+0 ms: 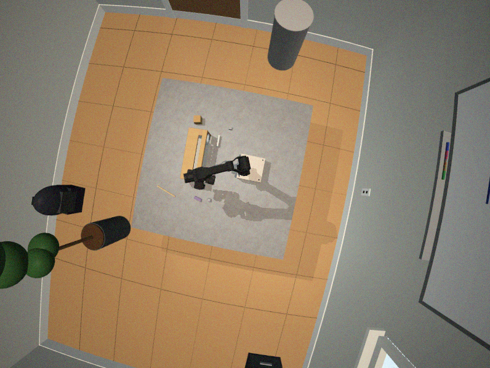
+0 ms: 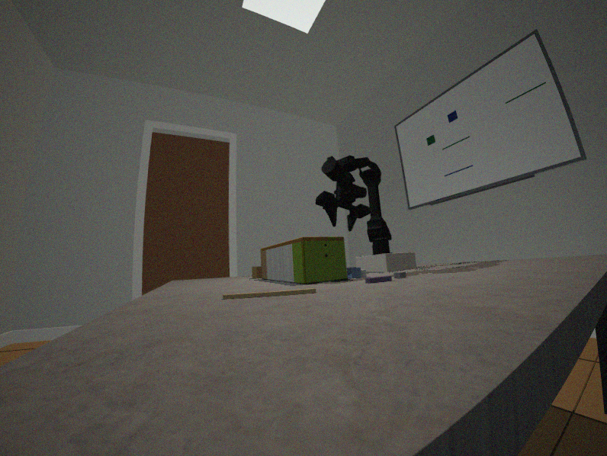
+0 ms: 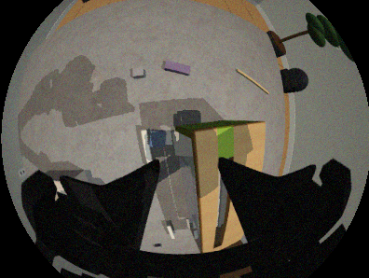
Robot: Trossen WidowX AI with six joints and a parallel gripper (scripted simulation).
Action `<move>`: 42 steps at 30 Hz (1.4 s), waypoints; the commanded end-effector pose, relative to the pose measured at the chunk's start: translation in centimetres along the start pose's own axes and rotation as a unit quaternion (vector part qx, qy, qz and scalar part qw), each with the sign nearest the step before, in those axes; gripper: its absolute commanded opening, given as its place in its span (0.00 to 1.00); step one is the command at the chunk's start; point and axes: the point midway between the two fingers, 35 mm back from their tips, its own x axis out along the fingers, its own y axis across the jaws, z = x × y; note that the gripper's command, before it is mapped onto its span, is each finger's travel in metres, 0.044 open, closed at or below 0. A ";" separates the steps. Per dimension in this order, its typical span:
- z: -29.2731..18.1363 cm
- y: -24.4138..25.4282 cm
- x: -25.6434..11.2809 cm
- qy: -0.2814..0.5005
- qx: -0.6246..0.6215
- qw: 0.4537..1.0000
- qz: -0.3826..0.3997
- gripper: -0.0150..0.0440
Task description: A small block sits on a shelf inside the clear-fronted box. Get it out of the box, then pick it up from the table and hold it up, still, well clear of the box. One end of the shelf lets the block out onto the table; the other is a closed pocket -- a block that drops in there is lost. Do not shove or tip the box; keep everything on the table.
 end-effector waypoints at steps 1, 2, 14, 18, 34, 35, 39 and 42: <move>0.2 1.1 -0.3 0.051 -0.444 0.894 -0.030 0.74; 0.3 1.2 -0.3 0.054 -0.471 0.880 -0.031 0.74; 0.6 1.8 -0.6 0.091 -0.733 0.673 -0.024 0.74; 0.6 1.8 -0.6 0.091 -0.736 0.670 -0.024 0.74; 0.6 1.8 -0.3 0.091 -0.736 0.670 -0.024 0.74; 0.6 1.9 0.5 0.091 -0.736 0.670 -0.024 0.74; 0.2 3.2 6.6 0.091 -0.736 0.670 -0.024 0.74; -0.2 4.0 8.6 0.091 -0.736 0.670 -0.024 0.74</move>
